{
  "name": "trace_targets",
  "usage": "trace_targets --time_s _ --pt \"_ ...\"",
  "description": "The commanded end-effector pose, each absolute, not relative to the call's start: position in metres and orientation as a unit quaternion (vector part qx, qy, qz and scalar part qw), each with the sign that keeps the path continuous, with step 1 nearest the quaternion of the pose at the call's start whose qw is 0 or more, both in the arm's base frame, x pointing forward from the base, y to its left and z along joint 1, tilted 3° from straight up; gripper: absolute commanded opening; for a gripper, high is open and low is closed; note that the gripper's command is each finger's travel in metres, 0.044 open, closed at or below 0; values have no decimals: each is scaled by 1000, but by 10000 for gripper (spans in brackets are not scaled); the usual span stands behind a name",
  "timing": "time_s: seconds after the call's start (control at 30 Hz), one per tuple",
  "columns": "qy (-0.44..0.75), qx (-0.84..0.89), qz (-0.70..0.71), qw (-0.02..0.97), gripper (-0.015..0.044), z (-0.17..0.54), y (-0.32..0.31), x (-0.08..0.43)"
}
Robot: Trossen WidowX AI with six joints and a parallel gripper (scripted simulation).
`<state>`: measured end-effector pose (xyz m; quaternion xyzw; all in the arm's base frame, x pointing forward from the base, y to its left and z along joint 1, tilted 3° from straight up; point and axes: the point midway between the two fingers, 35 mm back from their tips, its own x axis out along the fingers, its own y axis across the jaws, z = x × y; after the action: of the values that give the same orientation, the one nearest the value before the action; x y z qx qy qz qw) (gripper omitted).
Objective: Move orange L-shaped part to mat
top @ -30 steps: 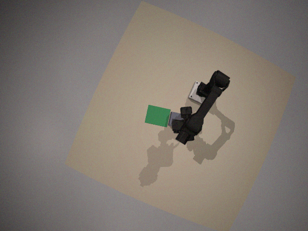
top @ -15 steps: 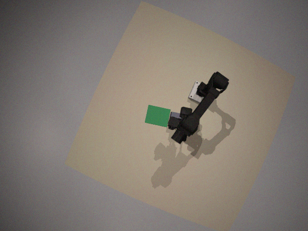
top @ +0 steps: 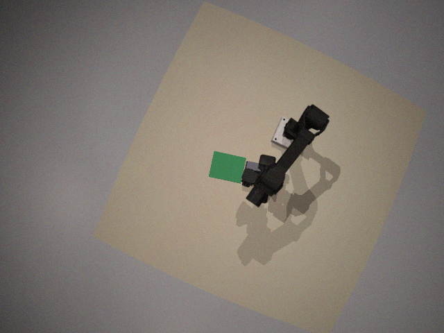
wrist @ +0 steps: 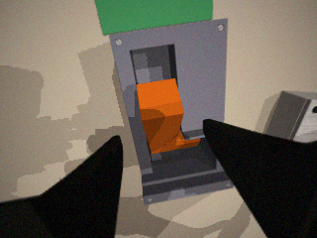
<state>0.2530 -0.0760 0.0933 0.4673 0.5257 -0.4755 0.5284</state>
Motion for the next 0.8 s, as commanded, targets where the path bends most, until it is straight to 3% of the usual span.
trace_targets --time_s 0.0,0.73,0.77 --pt "529 465 -480 524 280 83 -76 250" --pt "529 465 -480 524 280 55 -76 249" --pt "526 468 -477 526 254 59 -76 251"
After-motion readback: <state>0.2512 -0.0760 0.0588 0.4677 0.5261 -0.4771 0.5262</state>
